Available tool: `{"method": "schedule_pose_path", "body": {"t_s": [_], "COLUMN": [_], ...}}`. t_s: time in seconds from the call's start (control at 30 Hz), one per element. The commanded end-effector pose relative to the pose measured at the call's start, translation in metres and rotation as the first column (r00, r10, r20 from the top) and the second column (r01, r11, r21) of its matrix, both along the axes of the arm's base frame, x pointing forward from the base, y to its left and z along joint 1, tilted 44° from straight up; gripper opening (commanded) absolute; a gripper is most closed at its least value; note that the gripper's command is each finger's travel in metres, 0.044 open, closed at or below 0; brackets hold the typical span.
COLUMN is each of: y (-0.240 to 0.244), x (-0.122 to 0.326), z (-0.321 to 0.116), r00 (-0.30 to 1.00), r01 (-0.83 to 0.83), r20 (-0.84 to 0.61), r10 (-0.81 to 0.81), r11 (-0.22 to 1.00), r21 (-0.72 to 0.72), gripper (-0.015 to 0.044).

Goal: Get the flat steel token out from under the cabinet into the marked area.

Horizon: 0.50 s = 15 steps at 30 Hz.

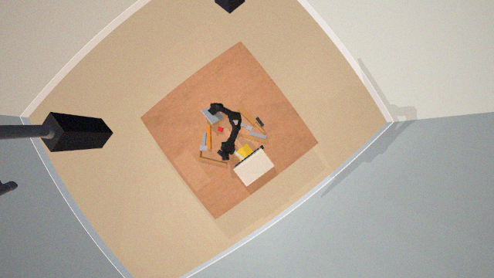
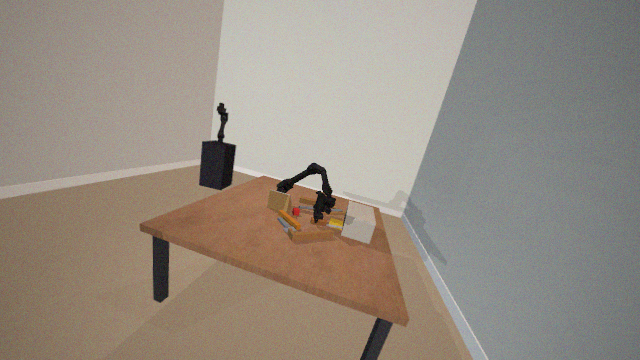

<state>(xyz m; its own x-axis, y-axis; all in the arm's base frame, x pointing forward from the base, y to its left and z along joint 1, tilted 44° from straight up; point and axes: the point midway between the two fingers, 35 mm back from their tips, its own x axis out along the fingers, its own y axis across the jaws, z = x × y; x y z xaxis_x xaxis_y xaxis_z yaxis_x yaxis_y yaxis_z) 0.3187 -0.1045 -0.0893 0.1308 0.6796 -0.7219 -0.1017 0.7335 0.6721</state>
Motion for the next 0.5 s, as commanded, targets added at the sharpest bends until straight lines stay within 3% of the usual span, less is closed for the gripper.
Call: {"method": "schedule_pose_path", "body": {"t_s": [0.0, 0.47], "y": [0.0, -0.001], "x": [0.007, 0.023], "z": [0.001, 0.004], "r00": [1.0, 1.0], "r01": [0.001, 0.001], "r20": [0.005, 0.006], "r10": [-0.001, -0.001], "r11": [1.0, 1.0], "r21": [-0.001, -0.001], "gripper": [0.0, 0.0]}}
